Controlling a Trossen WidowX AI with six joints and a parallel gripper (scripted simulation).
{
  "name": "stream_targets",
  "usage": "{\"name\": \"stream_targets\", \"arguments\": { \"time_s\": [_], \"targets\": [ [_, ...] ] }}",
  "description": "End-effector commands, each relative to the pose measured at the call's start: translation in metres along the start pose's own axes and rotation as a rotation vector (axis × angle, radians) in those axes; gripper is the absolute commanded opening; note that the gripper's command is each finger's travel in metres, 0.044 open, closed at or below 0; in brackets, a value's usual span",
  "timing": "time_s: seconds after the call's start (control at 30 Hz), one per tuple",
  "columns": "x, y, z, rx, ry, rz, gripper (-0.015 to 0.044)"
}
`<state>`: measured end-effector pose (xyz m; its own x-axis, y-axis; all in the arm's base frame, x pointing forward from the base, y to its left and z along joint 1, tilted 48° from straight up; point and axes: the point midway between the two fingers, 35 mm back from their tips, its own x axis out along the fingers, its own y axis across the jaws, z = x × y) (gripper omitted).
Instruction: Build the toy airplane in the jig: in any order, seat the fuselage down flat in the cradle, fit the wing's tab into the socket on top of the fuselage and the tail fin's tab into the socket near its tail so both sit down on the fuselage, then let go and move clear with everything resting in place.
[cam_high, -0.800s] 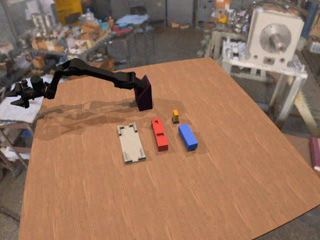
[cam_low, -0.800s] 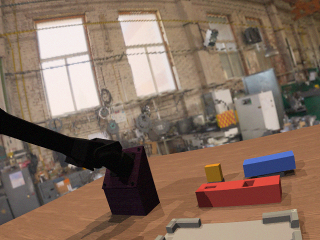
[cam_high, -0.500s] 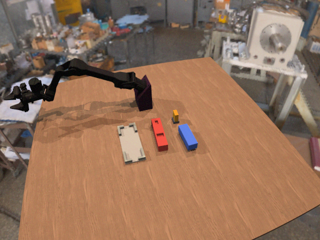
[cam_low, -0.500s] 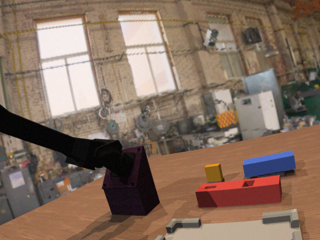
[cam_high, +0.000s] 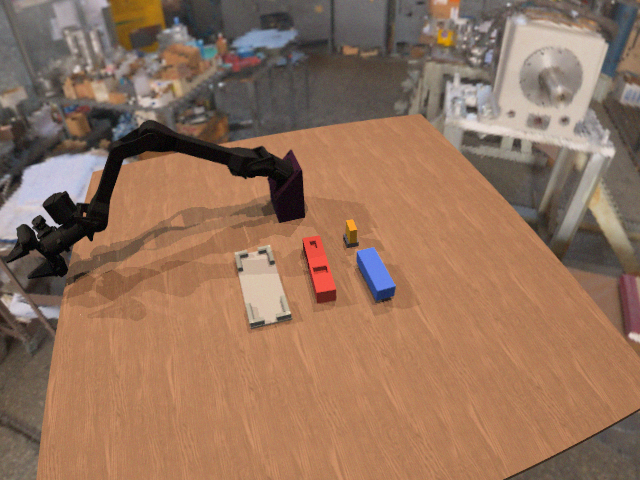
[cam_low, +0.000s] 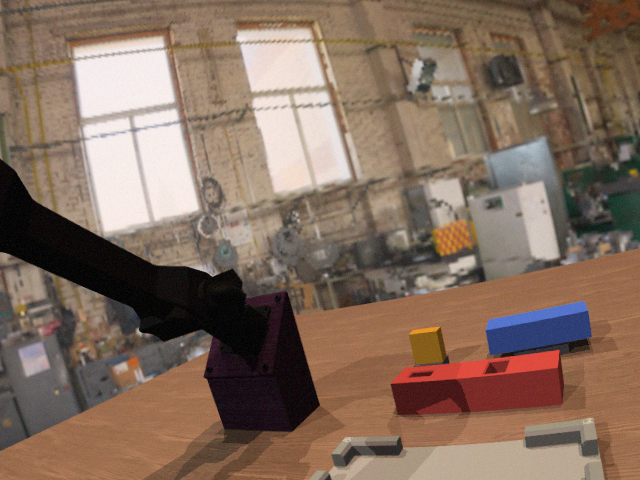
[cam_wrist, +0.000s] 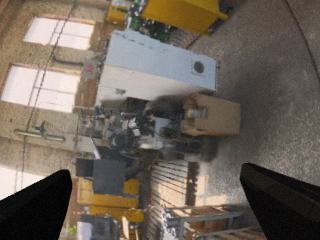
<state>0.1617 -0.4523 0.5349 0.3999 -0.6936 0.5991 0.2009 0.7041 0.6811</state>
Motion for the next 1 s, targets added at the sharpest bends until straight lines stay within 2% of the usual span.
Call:
{"name": "stream_targets", "arguments": {
  "time_s": [0.0,0.23,0.47,0.63,0.97],
  "targets": [
    [0.0,-0.006,-0.064,0.041,0.108,-0.087,0.044],
    [-0.019,-0.003,-0.171,0.08,0.314,-0.207,0.044],
    [-0.065,0.004,-0.277,0.071,0.541,-0.321,0.044],
    [-0.113,0.012,-0.333,0.073,0.688,-0.411,0.044],
    [-0.24,0.013,-0.443,-0.116,1.055,-0.599,0.044]
  ]
}}
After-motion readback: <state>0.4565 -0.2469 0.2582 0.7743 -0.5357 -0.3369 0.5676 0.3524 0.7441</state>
